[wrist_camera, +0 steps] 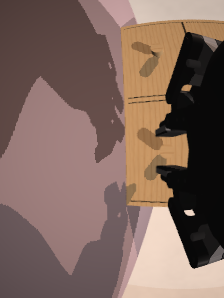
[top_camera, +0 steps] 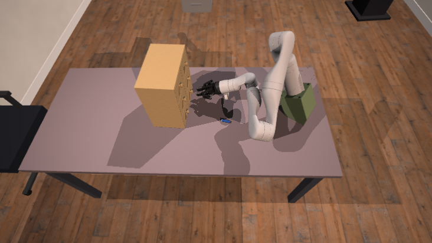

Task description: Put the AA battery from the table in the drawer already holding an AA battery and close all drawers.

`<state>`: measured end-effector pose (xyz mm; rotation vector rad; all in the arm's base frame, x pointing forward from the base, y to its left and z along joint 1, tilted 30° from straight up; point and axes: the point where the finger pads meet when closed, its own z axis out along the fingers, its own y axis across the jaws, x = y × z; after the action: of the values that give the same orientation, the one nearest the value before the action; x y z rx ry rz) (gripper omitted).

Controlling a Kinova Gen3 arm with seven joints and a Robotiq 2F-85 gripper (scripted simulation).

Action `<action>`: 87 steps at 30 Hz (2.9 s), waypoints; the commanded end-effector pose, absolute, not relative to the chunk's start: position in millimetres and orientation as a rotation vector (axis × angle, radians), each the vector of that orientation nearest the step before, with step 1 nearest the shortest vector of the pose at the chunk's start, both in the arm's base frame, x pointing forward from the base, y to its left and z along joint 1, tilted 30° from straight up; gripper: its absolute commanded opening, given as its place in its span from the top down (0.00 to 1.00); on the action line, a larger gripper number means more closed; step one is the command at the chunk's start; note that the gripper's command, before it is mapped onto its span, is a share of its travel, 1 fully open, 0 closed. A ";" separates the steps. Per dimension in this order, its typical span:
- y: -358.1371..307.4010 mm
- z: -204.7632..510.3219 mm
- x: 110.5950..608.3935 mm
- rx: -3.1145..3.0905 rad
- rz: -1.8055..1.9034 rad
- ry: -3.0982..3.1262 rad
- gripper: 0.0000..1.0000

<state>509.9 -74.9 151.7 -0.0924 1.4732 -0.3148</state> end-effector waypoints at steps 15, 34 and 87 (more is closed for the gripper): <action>-74.7 153.9 513.0 -0.092 -0.315 1.472 0.67; -75.5 165.3 537.2 -0.092 -0.315 1.472 0.67; -75.7 167.3 541.5 -0.092 -0.315 1.472 0.87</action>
<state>541.5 -76.0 166.6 -0.0925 1.4733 -0.3150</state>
